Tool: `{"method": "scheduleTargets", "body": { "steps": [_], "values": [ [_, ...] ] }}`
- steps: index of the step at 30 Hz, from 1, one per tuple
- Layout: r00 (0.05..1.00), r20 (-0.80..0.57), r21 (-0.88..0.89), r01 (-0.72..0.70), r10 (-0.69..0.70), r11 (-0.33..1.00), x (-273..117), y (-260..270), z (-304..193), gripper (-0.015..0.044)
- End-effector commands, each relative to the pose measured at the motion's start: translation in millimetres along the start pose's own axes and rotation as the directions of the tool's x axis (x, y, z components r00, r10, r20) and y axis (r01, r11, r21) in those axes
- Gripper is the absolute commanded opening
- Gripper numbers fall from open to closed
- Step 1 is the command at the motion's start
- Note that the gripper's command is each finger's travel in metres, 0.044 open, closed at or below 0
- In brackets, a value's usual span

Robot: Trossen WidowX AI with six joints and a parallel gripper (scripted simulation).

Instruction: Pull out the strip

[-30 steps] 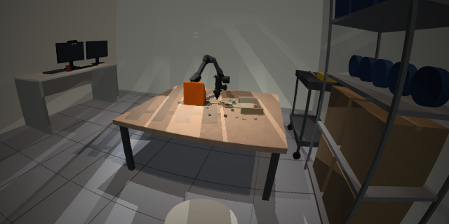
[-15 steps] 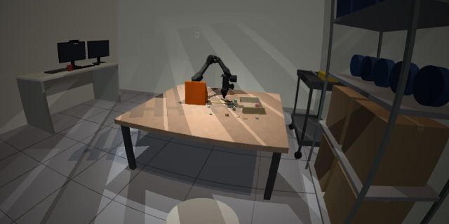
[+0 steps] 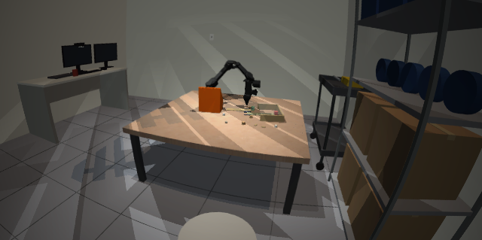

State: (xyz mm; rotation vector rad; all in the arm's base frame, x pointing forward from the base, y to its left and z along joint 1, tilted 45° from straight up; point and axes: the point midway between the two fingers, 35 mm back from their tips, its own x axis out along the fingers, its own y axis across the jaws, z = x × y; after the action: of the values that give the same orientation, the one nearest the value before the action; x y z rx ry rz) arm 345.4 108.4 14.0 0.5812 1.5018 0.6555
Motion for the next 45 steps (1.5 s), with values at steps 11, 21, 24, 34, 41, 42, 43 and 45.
{"method": "scheduleTargets", "body": {
  "steps": [11,21,24,34,41,42,43,45],
  "values": [
    [1.0,0.003,0.004,-0.002,0.002,1.0,-6.5,9.7,48.4,0.044],
    [1.0,0.003,0.004,-0.001,0.001,1.0,5.3,9.7,49.9,0.025],
    [1.0,0.003,0.004,-0.001,0.001,1.0,10.2,9.7,50.1,0.025],
    [1.0,0.003,0.004,-0.002,0.002,1.0,26.6,9.8,50.3,0.025],
    [1.0,0.003,0.004,-0.003,0.003,1.0,38.0,10.0,50.0,0.025],
    [1.0,0.003,0.004,-0.003,0.003,1.0,39.6,10.0,50.0,0.025],
    [1.0,0.003,0.004,-0.003,0.003,1.0,41.3,10.1,49.9,0.025],
    [1.0,0.003,0.004,-0.004,0.004,1.0,44.5,10.2,49.7,0.025]
  ]
}}
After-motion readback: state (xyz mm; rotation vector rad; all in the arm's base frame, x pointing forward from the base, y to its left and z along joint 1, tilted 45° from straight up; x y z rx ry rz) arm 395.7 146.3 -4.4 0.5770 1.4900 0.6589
